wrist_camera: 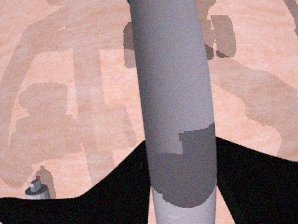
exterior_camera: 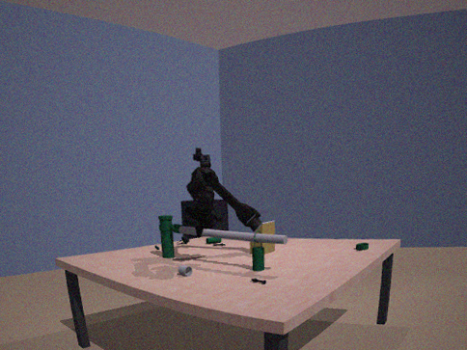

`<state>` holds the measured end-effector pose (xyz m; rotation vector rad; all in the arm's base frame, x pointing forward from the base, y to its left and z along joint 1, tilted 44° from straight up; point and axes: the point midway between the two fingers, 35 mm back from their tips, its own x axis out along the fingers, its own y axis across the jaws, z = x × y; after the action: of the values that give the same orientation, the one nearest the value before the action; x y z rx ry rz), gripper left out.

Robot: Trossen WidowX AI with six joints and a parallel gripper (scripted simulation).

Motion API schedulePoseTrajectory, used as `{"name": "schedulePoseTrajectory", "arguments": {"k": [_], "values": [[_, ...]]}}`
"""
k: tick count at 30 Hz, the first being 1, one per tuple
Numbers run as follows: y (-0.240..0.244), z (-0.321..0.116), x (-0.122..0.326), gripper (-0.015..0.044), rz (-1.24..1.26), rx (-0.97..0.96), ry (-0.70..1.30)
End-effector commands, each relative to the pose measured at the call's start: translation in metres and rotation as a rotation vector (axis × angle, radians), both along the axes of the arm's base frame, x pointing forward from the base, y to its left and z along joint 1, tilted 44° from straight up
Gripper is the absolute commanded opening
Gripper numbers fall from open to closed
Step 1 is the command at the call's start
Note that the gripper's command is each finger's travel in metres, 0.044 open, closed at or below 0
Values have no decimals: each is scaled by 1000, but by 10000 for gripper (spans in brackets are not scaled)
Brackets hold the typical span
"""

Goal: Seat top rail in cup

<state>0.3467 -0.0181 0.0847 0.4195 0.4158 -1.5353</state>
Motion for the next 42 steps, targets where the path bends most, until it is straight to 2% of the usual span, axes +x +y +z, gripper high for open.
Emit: {"name": "schedulePoseTrajectory", "arguments": {"k": [1, 42], "values": [[-2, 6, 1, 0, 9, -13, -3], [-9, 12, 1, 0, 0, -5, 3]]}}
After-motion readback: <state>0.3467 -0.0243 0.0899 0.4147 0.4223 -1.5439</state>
